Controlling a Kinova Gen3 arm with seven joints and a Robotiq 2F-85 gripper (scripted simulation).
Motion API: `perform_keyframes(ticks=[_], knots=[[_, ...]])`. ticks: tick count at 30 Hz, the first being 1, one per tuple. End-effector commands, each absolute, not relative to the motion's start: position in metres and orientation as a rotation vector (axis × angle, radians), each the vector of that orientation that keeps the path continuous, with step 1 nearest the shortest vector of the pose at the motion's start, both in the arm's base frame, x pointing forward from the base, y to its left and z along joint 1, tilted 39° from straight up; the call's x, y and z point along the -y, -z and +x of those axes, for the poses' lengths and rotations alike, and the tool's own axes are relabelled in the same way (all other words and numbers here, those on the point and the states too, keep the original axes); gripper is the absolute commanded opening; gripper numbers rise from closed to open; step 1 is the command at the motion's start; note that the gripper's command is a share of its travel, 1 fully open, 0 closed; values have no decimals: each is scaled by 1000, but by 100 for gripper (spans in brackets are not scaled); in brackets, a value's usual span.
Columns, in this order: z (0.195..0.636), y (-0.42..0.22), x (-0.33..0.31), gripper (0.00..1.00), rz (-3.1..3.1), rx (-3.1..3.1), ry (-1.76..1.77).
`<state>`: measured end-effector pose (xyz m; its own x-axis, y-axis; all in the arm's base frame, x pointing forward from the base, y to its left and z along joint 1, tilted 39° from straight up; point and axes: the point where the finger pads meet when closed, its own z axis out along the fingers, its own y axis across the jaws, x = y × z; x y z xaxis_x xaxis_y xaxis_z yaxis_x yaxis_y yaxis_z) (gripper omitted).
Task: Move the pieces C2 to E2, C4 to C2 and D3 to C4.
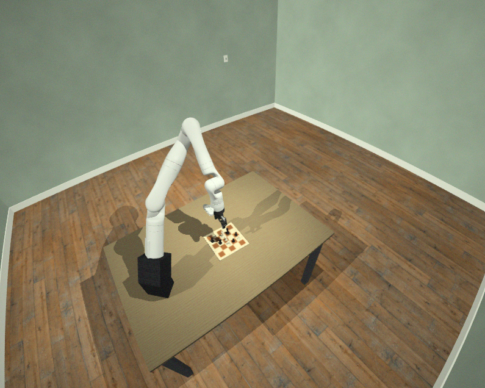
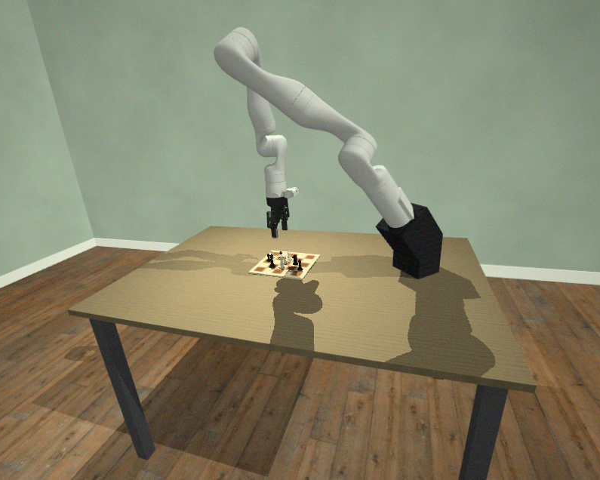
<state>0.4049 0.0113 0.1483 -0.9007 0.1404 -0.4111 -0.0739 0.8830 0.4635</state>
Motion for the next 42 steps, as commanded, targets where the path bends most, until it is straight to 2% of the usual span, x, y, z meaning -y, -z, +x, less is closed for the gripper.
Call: perform_keyframes(ticks=[1,15,42], knots=[[406,-154,-8,100,50,-2598,-655],[387,-189,12,100,50,-2598,-655],[386,-190,12,100,50,-2598,-655]])
